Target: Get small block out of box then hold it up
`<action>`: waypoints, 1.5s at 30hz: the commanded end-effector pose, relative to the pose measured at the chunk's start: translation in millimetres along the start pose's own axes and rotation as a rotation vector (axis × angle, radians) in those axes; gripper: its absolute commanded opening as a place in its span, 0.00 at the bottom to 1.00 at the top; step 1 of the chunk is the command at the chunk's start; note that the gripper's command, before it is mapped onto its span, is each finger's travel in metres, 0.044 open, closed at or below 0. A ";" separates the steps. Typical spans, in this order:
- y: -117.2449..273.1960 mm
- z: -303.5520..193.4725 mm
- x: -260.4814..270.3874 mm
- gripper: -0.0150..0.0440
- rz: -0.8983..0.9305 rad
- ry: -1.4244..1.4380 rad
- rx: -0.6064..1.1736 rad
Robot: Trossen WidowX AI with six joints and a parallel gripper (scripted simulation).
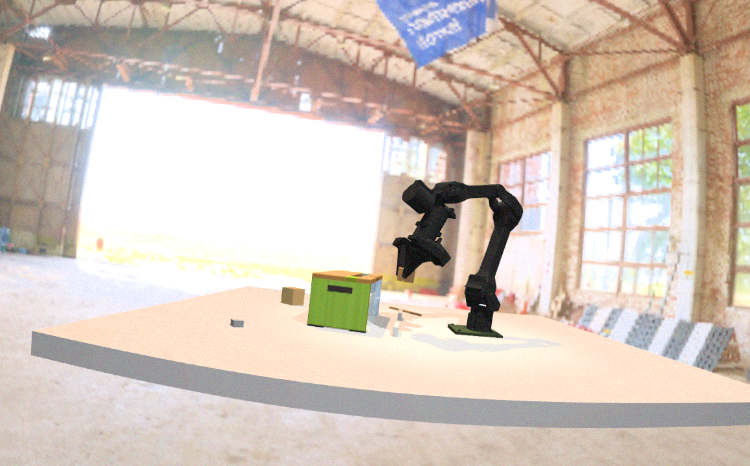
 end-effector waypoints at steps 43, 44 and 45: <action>35.0 8.7 8.7 0.25 -0.056 0.167 0.059; 35.0 8.7 8.7 0.25 -0.056 0.167 0.059; 35.0 8.7 8.7 0.25 -0.056 0.167 0.059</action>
Point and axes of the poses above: the point midway between the two fingers, 35 mm back from their tips, its own y axis back along the fingers, its own x axis across the jaws, z = x × y, the point moved 9 cm from there along y, back along the fingers, and after that the axes turned 1 degree about -y, right-handed, at the moved point
